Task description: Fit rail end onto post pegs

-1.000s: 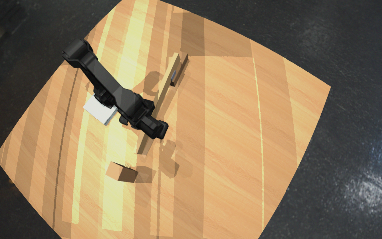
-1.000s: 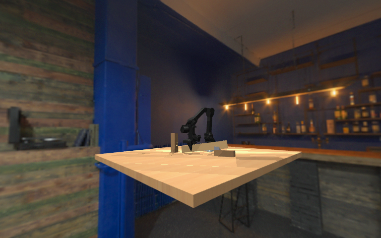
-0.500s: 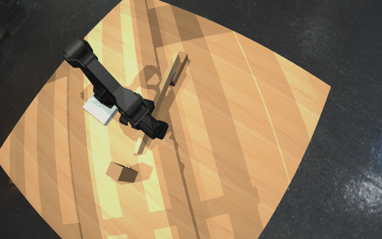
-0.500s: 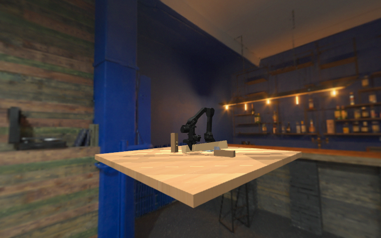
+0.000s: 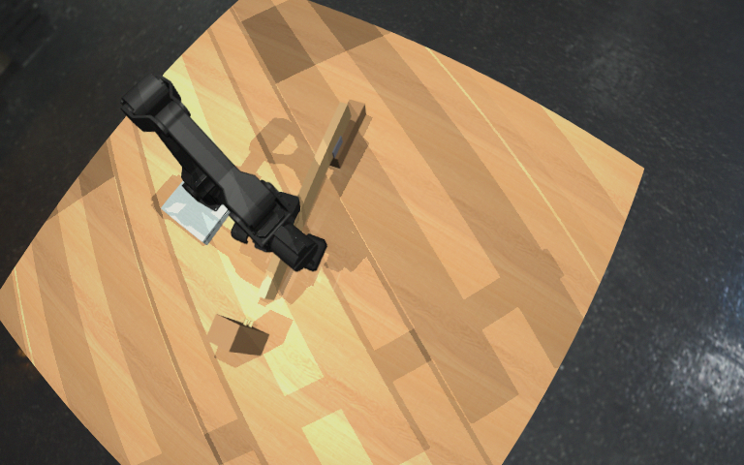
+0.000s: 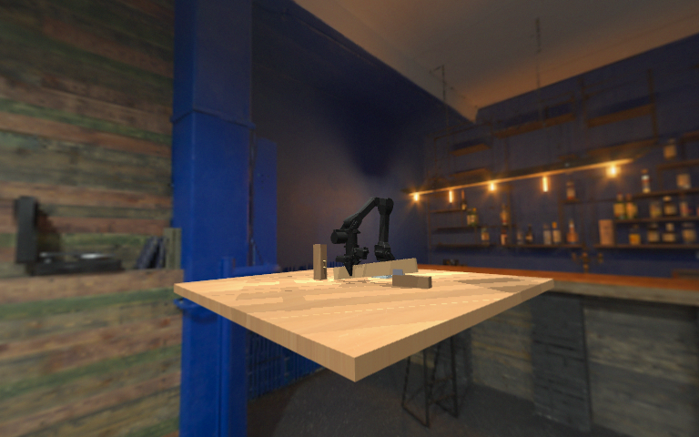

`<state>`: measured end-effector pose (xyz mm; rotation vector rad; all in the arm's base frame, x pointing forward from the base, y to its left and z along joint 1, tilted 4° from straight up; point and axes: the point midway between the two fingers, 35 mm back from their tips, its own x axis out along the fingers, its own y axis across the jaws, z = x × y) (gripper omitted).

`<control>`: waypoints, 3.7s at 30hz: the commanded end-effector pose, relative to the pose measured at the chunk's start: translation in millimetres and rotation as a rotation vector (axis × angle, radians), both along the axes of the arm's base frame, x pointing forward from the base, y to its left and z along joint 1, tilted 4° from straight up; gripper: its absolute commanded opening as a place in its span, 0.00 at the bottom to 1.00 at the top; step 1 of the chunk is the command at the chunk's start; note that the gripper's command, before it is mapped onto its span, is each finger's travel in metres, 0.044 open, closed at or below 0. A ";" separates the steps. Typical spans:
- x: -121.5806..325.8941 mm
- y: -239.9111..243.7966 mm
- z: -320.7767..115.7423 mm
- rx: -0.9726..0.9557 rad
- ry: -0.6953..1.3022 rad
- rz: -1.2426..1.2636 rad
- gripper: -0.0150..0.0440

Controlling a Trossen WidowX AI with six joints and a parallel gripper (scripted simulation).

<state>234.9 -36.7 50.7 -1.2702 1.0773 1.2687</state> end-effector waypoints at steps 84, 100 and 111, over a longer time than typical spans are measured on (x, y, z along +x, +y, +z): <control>3.5 -1.0 31.1 0.003 -0.010 0.002 0.25; 1.2 -1.5 35.1 0.003 -0.010 0.002 0.25; 1.3 -1.4 32.7 0.003 -0.010 0.002 0.25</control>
